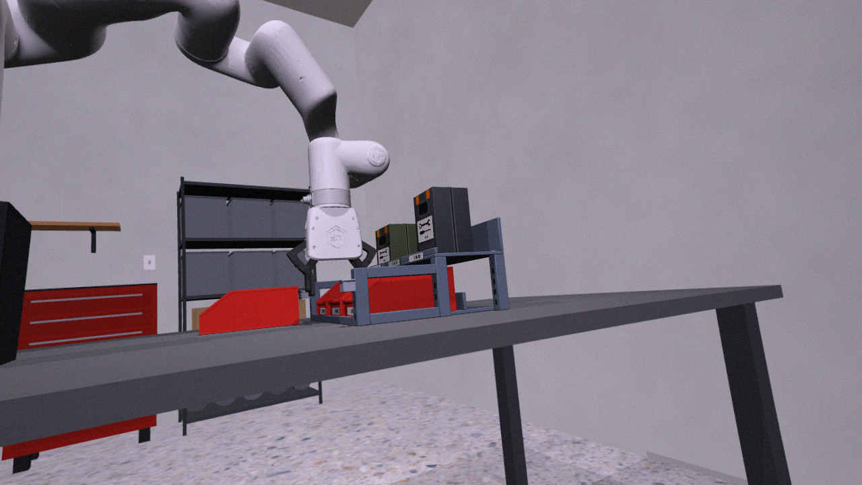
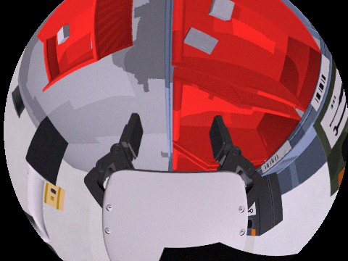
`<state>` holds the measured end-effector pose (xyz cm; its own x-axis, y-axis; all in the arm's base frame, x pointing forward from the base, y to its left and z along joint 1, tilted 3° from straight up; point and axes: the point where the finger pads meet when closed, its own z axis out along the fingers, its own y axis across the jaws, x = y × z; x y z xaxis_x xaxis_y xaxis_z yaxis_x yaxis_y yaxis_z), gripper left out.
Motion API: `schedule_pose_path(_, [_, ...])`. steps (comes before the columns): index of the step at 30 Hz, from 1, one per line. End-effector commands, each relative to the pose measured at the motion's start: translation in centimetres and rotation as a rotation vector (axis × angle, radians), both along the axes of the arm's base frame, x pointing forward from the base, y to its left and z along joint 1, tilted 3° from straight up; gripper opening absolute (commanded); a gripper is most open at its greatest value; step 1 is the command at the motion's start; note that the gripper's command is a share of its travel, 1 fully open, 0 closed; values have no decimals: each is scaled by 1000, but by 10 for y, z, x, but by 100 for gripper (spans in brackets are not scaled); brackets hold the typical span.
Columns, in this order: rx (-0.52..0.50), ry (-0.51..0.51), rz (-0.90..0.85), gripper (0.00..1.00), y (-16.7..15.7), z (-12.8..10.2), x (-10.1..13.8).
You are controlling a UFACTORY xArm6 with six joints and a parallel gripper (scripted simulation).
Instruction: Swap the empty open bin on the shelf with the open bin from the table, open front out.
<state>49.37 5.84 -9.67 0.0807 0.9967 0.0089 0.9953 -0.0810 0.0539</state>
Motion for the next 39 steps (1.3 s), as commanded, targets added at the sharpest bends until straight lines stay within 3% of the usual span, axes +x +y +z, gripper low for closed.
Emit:
schedule_pose_path(1, [0, -3, 0, 95, 0, -1, 2])
schedule_pose_path(39, [0, -3, 0, 95, 0, -14, 2])
